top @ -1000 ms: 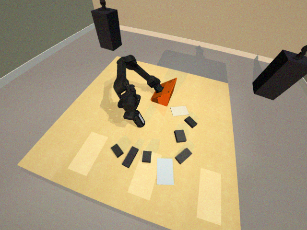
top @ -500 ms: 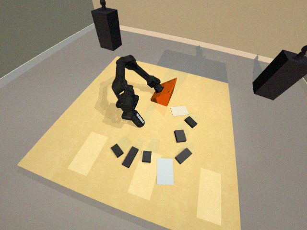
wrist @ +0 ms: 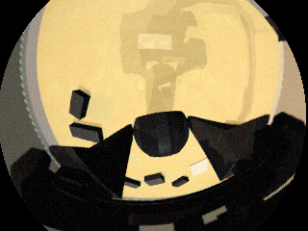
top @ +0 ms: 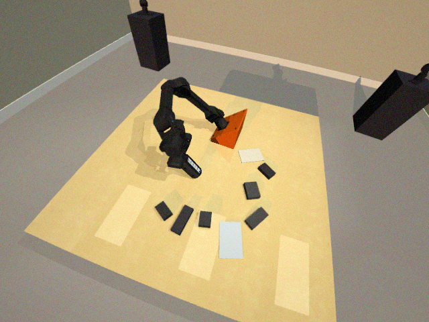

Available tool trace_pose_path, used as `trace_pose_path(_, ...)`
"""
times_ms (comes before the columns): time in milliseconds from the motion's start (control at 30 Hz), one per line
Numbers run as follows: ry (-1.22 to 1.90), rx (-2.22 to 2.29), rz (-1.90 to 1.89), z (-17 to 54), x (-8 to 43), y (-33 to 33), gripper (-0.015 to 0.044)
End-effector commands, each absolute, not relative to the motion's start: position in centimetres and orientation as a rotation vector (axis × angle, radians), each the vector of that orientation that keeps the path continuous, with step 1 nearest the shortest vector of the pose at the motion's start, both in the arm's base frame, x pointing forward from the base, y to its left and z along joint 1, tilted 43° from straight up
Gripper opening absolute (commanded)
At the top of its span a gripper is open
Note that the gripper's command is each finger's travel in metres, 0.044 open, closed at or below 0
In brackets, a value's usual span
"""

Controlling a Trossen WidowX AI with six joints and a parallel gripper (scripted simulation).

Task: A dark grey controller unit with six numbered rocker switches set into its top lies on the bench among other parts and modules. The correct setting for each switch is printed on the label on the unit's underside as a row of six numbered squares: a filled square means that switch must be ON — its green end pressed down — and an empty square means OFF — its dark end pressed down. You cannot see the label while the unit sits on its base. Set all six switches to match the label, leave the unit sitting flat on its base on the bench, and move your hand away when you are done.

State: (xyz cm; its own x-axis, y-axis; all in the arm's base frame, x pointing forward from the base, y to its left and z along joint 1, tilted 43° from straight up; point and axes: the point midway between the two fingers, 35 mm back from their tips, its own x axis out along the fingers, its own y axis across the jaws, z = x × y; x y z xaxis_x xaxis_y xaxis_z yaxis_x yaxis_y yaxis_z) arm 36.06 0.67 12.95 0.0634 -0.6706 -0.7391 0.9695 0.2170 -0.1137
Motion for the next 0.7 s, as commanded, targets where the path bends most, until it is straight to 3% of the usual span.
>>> trace_pose_path(0,0.787,0.476,-1.32,12.8,36.0,0.1,0.0338)
trace_pose_path(667,0.786,0.476,-1.321,13.0,36.4,-1.4,0.0338)
